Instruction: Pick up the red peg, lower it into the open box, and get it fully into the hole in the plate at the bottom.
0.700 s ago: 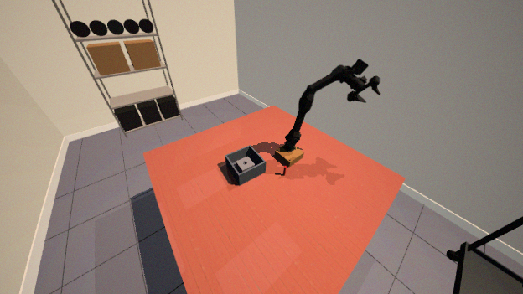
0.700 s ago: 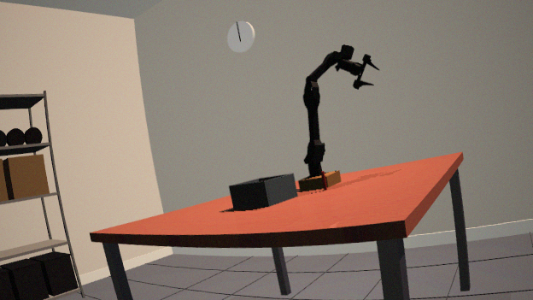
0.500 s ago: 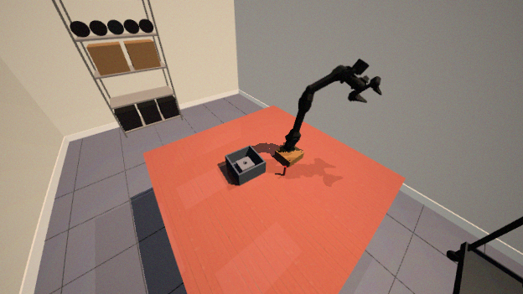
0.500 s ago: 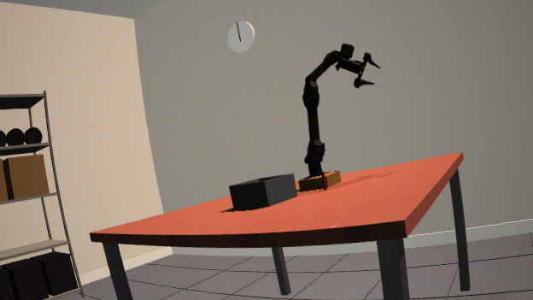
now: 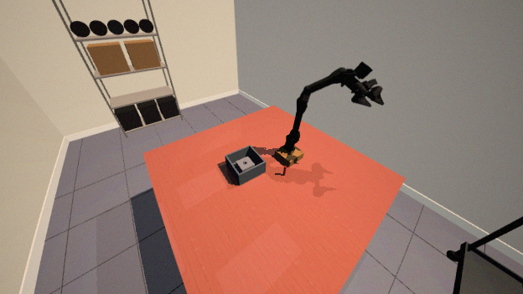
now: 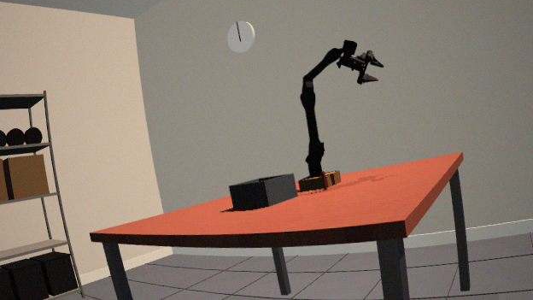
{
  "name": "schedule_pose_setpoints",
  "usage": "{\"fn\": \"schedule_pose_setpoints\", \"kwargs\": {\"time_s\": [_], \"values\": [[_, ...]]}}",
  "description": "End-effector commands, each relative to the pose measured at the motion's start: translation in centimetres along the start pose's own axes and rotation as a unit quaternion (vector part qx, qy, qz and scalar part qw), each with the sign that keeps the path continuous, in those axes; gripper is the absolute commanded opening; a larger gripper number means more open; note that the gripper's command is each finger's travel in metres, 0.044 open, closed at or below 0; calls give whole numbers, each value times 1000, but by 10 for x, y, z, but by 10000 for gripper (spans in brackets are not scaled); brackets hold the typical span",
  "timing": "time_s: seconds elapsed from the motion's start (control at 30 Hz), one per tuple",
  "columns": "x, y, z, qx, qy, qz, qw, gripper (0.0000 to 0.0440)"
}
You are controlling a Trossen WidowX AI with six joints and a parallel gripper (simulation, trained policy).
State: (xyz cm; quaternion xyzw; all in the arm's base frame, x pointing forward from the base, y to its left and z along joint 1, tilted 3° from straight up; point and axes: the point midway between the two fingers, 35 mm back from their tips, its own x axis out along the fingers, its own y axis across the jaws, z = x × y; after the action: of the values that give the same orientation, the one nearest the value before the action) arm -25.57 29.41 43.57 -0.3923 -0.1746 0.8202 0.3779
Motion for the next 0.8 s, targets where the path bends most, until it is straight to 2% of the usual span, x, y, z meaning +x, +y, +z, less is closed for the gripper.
{"fn": "schedule_pose_setpoints", "kwargs": {"time_s": [0.0, 0.37, 0.57, 0.77], "values": [[2, -13, -21, 69, 22, -7, 997, 440], [4, -47, -79, 247, 80, -42, 965, 440], [1, -60, -114, 340, 112, -65, 932, 440], [-3, -71, -150, 428, 142, -92, 888, 440]]}}
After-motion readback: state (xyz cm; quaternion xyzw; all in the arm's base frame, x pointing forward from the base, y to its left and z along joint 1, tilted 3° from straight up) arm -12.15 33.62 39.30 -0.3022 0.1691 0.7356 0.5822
